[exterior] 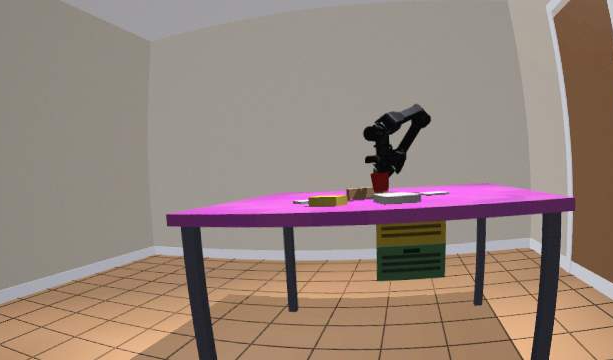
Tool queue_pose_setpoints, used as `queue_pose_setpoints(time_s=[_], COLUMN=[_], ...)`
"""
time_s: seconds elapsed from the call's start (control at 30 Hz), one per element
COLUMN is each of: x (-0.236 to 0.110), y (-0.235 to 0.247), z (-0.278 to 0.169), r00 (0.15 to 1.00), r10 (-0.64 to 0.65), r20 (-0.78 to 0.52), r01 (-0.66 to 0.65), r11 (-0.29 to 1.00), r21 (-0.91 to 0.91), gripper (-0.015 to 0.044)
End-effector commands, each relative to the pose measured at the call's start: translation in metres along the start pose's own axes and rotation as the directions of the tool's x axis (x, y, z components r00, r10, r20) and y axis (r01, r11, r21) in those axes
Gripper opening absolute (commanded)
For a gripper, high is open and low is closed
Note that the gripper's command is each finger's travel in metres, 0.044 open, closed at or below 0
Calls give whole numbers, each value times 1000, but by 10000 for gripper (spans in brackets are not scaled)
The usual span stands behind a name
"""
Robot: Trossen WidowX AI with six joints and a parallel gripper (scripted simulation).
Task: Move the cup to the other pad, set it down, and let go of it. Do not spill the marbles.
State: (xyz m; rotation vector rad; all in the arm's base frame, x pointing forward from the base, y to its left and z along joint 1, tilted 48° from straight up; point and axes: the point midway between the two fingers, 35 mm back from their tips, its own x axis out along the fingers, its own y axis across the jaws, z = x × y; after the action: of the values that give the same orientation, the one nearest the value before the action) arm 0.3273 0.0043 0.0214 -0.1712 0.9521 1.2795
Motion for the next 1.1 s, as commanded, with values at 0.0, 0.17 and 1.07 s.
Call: queue_pose_setpoints(time_s=[0.0, 0.17, 1.07], x=[6, 13, 18], y=[1, 1, 1], z=[0, 0, 1], r00=[1000, 1000, 1000], r10=[2, 3, 2], r20=[3, 4, 1], r01=[-2, -3, -2], r11=[1000, 1000, 1000], r21=[7, 7, 0], gripper=[0, 0, 128])
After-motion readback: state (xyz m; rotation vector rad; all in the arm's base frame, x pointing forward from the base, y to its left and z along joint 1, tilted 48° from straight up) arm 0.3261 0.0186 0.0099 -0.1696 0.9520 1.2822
